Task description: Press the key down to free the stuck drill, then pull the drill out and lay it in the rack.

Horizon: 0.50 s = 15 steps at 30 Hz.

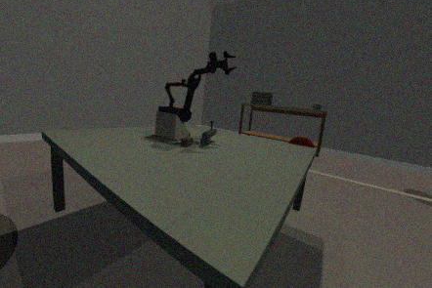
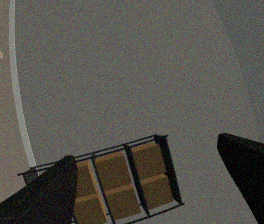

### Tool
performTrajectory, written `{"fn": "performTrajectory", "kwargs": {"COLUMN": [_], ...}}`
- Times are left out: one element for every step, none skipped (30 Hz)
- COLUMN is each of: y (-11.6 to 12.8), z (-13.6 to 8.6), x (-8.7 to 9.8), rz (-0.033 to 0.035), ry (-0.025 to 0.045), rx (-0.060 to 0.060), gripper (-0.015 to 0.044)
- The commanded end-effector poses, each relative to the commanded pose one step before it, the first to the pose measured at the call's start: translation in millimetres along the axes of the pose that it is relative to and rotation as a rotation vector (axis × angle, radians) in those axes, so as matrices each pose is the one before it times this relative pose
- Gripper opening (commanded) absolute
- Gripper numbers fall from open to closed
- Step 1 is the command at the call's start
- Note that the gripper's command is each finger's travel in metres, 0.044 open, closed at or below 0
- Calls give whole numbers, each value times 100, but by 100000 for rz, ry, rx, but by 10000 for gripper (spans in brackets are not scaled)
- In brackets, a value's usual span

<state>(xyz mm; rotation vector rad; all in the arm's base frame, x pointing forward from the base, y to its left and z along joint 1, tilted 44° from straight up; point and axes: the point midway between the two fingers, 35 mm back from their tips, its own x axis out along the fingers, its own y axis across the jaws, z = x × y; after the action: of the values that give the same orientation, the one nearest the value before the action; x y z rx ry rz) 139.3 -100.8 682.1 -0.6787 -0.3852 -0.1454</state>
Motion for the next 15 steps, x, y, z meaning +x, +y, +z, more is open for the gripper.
{"fn": "performTrajectory", "kwargs": {"y": [0,0,0,0,0,0,0,0,84,261,446,534,534,589,644], "z": [0,0,0,0,0,0,0,0,141,421,752,1019,1085,1074,1060], "x": [0,0,0,0,0,0,0,0,-33,-95,-163,-192,-155,-103,-51], "rz": [0,0,0,0,0,0,0,0,-197,-557,-1069,-1689,-1870,-1571,-1266], "ry": [0,0,0,0,0,0,0,0,-312,-944,-1568,-1802,-1672,-1684,-1690], "rx": [0,0,0,0,0,0,0,0,-189,-567,-1451,-3042,-4070,-4077,-4072], "gripper": [374,347,321,295,269,242,216,190,164,137,111,85,59,32,6]}}
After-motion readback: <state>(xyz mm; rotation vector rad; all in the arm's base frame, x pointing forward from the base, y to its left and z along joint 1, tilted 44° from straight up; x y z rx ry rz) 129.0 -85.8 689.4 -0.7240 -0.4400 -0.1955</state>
